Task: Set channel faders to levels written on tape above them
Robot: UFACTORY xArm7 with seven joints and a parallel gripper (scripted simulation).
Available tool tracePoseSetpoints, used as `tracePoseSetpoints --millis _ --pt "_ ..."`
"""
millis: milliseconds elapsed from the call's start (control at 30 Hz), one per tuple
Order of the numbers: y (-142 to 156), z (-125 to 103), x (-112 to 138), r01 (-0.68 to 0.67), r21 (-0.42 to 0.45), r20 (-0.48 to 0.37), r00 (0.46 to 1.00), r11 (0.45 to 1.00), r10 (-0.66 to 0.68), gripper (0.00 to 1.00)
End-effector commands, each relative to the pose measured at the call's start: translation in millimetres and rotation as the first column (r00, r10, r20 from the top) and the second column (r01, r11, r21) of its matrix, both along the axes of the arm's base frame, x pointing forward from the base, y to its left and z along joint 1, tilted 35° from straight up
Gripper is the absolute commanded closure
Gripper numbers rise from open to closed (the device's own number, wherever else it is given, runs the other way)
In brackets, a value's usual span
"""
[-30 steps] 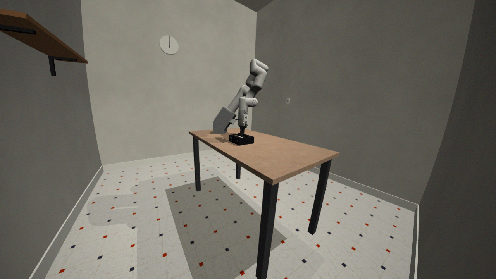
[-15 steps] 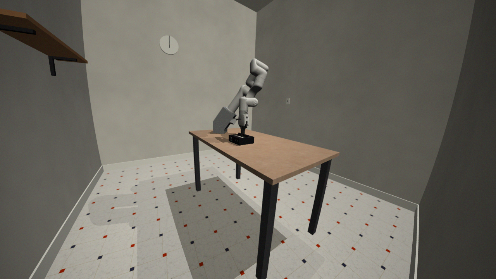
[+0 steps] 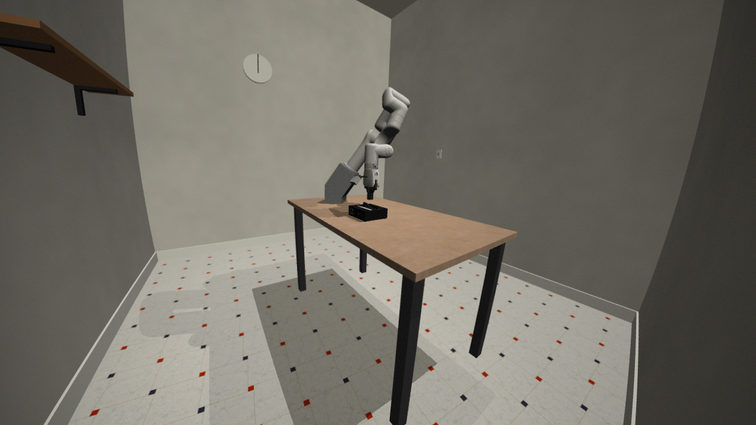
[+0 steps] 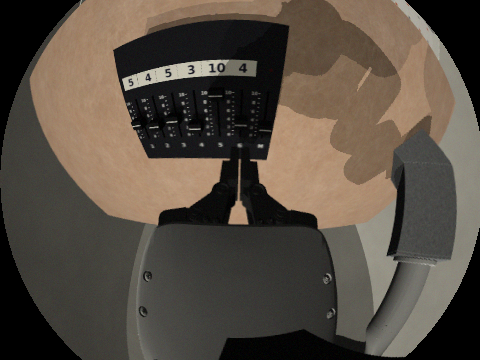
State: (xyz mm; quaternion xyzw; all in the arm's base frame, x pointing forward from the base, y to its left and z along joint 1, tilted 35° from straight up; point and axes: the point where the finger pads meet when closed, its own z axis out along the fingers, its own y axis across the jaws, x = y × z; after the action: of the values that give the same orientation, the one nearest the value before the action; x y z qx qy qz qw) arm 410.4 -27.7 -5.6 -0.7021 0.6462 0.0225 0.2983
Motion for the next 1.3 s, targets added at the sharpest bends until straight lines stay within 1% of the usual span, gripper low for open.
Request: tracePoseSetpoints --millis 0,533,567,700,867,933,1267 --pt "-6.5 10.3 -3.3 0.001 -0.001 0.0 1.0 1.0 -0.001 1.0" --pt "-7.5 12.3 -4.2 0.001 -0.001 0.0 1.0 1.0 -0.001 1.0" --pt "-7.6 12.3 -4.2 0.001 -0.001 0.0 1.0 1.0 -0.001 0.0" --pt "-8.9 14.8 -5.3 0.001 -0.001 0.0 1.0 1.0 -0.001 0.0" --pt "-15.4 26.8 -10.4 0.001 -0.001 0.0 1.0 1.0 -0.001 0.0" --pt "-15.4 26.8 -10.4 0.001 -0.001 0.0 1.0 1.0 -0.001 0.0" --pt "-35.8 64.3 -26.7 0.001 -0.001 0.0 1.0 1.0 -0.001 0.0"
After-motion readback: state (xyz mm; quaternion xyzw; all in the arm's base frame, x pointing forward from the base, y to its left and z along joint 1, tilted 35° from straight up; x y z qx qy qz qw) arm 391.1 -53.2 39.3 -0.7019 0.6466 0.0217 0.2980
